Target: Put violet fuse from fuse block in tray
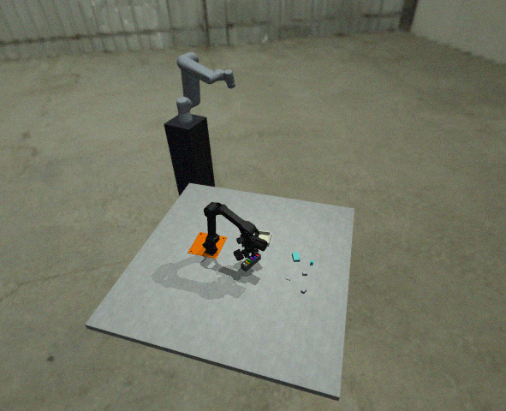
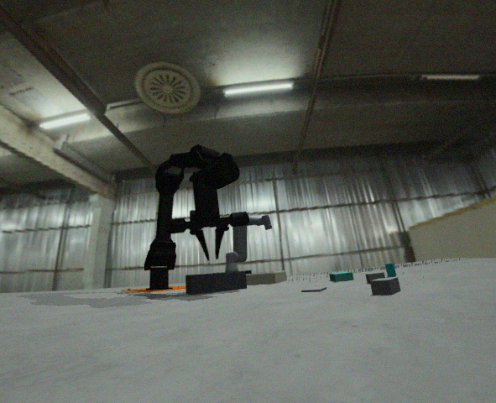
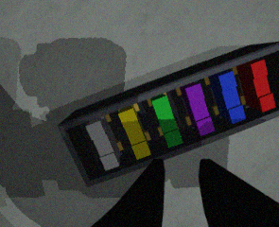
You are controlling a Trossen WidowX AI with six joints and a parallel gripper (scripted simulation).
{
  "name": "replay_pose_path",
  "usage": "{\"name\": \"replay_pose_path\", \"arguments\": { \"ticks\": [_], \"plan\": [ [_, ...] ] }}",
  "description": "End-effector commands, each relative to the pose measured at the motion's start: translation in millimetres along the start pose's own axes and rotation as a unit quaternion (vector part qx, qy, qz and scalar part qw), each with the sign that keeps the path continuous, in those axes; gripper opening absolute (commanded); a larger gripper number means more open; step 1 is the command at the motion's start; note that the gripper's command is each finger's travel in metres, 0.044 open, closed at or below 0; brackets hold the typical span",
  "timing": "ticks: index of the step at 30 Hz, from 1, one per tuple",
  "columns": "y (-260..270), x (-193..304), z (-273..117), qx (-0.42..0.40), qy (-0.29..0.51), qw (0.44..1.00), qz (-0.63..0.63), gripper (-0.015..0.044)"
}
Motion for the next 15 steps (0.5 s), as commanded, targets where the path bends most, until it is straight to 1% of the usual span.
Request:
{"name": "replay_pose_path", "arguments": {
  "ticks": [1, 15],
  "plan": [
    [-19.7, -28.6, 0.7, -0.038, 0.048, 0.985, -0.159, 0.0073],
    [-22.1, -32.2, 4.3, -0.042, 0.052, 0.983, -0.174, 0.0073]
  ]
}}
Point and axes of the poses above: the point midway between the two fingers, 35 mm back from their tips, its own z axis out along the fingers, its own y axis across the jaws, x = y × z, the point moved 7 cm from there along -z, back along the fingers, and after that the axes turned 7 degrees about z, right-handed, at the moved point
